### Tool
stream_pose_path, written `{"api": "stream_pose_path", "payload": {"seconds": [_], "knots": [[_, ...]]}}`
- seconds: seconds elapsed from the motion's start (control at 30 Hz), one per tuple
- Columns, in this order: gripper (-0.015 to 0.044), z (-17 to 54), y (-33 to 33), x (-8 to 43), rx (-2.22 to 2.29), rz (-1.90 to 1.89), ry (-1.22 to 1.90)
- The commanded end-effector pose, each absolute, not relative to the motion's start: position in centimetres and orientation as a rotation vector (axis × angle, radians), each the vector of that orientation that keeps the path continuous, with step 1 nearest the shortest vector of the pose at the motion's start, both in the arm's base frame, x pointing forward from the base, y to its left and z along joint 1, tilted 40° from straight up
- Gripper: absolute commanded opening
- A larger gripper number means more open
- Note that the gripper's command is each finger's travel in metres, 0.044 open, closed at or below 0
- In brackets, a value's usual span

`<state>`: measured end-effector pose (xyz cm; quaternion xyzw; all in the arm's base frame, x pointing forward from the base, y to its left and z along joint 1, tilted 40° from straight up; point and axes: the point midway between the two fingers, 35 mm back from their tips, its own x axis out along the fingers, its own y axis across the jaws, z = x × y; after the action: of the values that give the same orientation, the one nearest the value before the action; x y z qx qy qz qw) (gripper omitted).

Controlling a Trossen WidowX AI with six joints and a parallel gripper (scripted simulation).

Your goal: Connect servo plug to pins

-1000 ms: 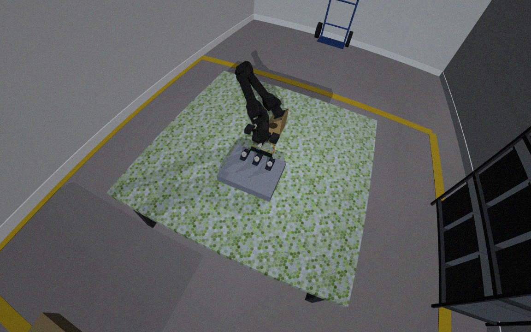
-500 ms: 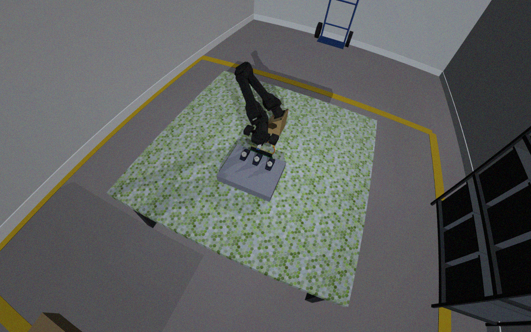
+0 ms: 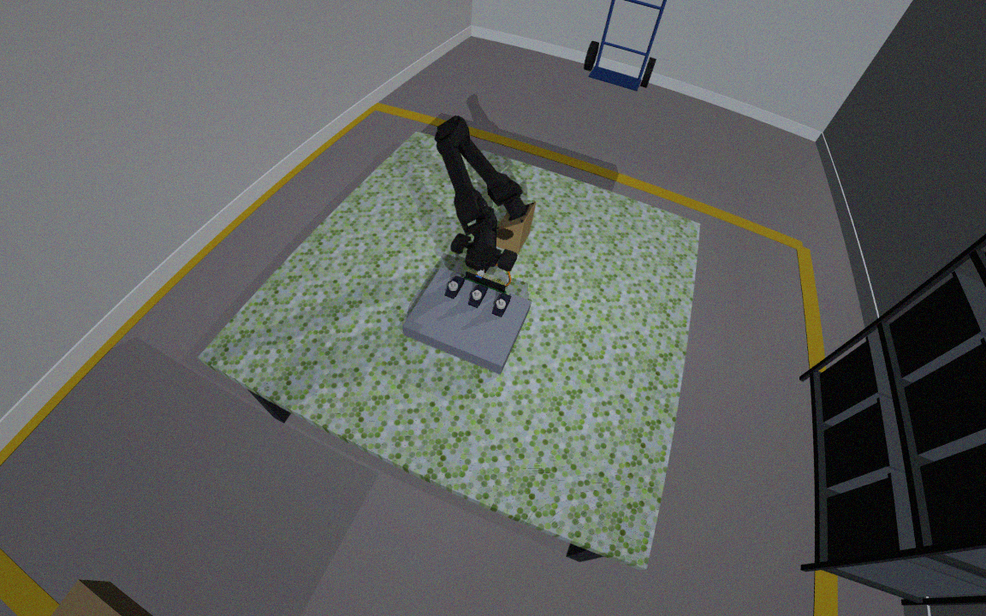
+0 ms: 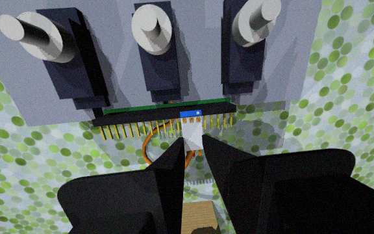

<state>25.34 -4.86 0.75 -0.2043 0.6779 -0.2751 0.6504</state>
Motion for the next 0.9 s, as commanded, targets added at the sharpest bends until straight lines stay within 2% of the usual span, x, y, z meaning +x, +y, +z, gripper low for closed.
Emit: {"api": "stream_pose_path", "payload": {"seconds": [0.0, 0.23, 0.5, 0.87], "knots": [[0.0053, 0.6, -5.0, 25.4, -0.470, -0.625, 1.537], [0.0236, 0.7, -4.9, 25.3, -0.470, -0.625, 1.537], [0.0440, 5.1, -1.2, 25.7, -0.468, -0.623, 1.538], [0.0440, 5.1, -1.2, 25.7, -0.468, -0.623, 1.538]]}}
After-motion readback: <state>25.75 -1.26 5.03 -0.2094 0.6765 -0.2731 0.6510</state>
